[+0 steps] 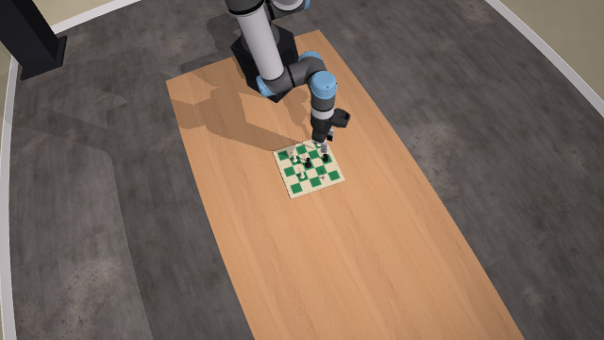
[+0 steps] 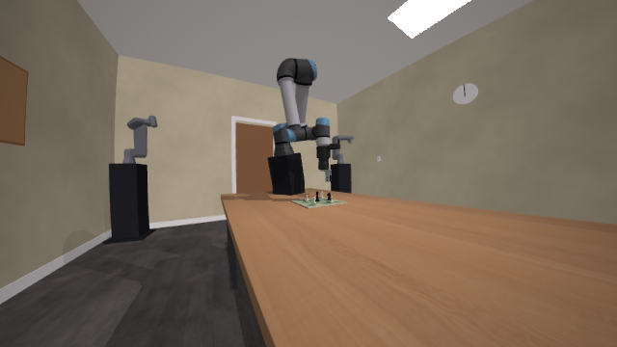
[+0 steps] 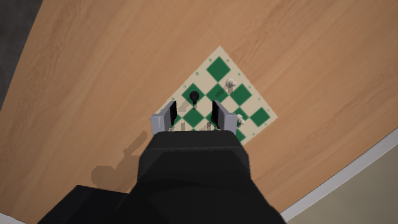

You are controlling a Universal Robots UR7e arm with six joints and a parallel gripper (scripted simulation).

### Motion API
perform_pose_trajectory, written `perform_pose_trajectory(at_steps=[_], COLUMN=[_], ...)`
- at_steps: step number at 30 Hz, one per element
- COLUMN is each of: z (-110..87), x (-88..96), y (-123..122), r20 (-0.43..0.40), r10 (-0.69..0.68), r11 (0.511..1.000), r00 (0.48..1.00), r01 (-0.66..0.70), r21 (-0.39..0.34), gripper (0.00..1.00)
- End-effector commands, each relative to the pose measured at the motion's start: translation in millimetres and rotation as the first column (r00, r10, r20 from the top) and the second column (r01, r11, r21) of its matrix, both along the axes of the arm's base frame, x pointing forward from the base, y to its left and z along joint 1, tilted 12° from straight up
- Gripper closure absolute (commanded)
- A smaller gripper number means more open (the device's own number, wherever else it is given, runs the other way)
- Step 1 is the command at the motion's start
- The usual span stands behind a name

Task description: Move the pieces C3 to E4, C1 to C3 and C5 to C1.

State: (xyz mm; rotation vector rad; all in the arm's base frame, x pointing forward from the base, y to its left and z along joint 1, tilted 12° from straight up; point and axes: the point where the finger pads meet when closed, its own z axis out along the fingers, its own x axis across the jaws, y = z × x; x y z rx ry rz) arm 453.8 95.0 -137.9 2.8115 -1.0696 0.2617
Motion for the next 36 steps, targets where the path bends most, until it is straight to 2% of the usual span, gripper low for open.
perform_pose_trajectory(at_steps=[1,12,13,36], z=[0.4,0.2,0.2,0.2], x=[0.4,0.4,0.4,0.4], y=[0.2,0.2,0.2,0.2], r20=[0.005,0.009,0.009,0.009], r10=[-0.024,-0.046,-0.046,-0.046], r11=[1.000,0.999,0.999,0.999], r00=[1.000,0.999,0.999,0.999], r01=[0.024,0.046,0.046,0.046], r21=[0.002,0.005,0.005,0.005], gripper=[0.00,0.00,0.27,0.27])
